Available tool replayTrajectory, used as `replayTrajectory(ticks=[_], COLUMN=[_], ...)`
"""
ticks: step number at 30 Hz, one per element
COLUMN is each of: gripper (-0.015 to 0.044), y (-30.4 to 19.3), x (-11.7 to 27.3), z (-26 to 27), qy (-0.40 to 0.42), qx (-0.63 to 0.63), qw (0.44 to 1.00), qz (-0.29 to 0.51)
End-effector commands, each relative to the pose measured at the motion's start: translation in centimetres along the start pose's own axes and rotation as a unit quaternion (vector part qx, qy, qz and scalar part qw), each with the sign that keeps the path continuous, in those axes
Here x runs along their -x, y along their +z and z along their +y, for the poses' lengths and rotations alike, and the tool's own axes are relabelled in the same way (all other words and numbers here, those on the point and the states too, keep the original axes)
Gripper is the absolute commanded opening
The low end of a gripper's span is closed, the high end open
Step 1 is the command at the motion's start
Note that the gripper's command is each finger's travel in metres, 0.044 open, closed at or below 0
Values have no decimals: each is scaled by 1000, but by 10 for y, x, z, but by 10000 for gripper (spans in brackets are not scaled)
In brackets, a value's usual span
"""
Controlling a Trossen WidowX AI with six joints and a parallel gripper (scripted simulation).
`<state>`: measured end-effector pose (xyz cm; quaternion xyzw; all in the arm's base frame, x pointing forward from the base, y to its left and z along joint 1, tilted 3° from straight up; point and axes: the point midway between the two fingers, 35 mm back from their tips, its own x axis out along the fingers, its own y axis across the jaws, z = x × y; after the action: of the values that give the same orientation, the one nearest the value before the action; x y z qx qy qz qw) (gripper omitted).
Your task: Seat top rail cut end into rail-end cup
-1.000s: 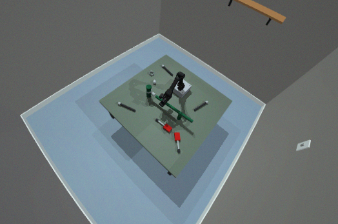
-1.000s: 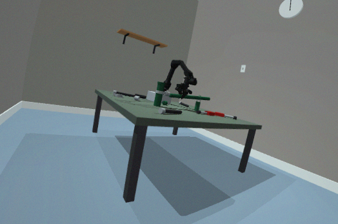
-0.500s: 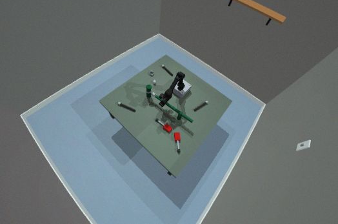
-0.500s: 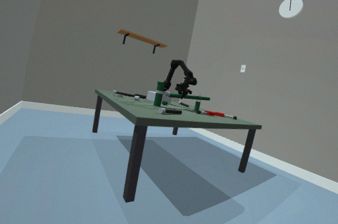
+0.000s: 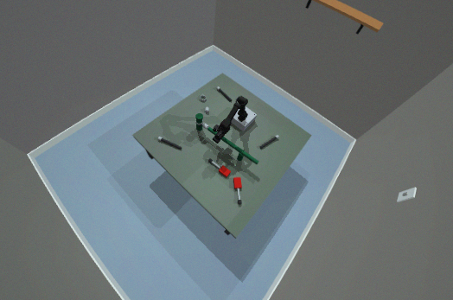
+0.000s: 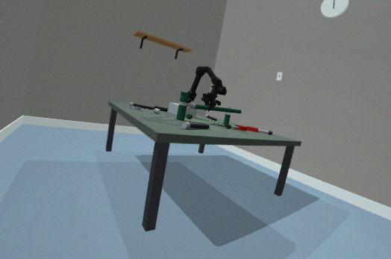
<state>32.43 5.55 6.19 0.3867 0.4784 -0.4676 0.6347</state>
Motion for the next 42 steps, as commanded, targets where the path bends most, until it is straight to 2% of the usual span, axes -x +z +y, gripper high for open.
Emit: replayTrajectory(ticks=[1, 18, 42], gripper=[0, 0, 0], y=[3, 20, 17], x=[5, -7, -5], z=[6, 0, 0], qy=[9, 0, -1], qx=[-3, 1, 1], qw=[1000, 1000, 1000], qz=[-2, -1, 2])
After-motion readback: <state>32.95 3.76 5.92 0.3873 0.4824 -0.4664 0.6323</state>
